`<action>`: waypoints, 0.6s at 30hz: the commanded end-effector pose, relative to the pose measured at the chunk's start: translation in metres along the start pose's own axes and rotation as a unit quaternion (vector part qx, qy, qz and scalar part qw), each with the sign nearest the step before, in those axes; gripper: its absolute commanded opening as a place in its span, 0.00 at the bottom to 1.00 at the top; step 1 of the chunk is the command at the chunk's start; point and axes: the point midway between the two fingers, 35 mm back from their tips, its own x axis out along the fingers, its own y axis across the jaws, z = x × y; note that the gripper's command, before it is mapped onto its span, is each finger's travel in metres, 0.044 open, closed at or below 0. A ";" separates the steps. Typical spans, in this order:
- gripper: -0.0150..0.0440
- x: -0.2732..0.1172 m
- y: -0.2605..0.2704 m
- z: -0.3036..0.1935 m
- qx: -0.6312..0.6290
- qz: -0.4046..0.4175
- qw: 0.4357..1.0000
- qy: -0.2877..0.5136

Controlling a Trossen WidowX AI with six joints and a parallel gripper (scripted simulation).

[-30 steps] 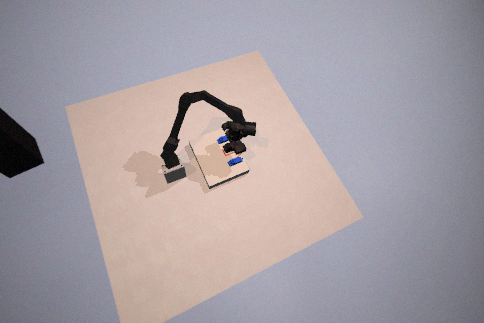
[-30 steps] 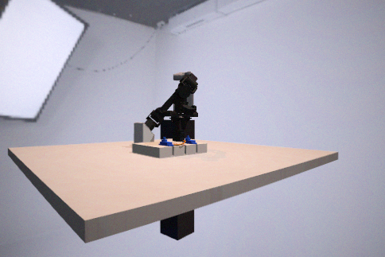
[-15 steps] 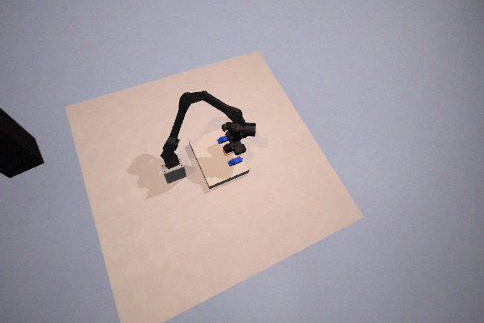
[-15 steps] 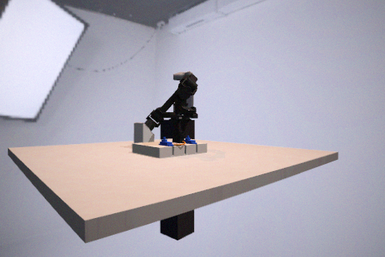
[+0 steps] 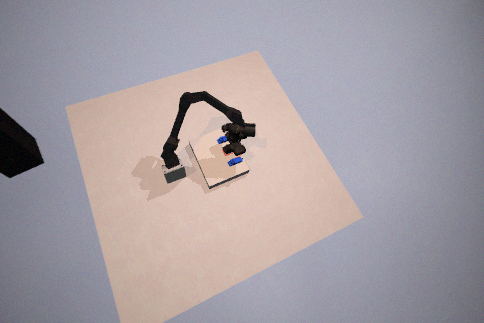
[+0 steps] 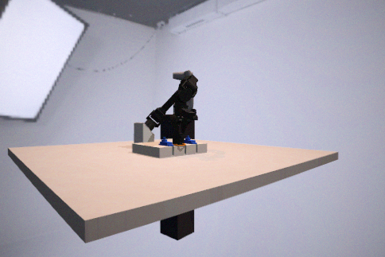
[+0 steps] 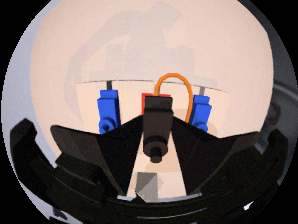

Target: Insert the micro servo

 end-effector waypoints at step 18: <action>0.25 0.018 0.000 0.000 0.003 0.002 1.000 -0.001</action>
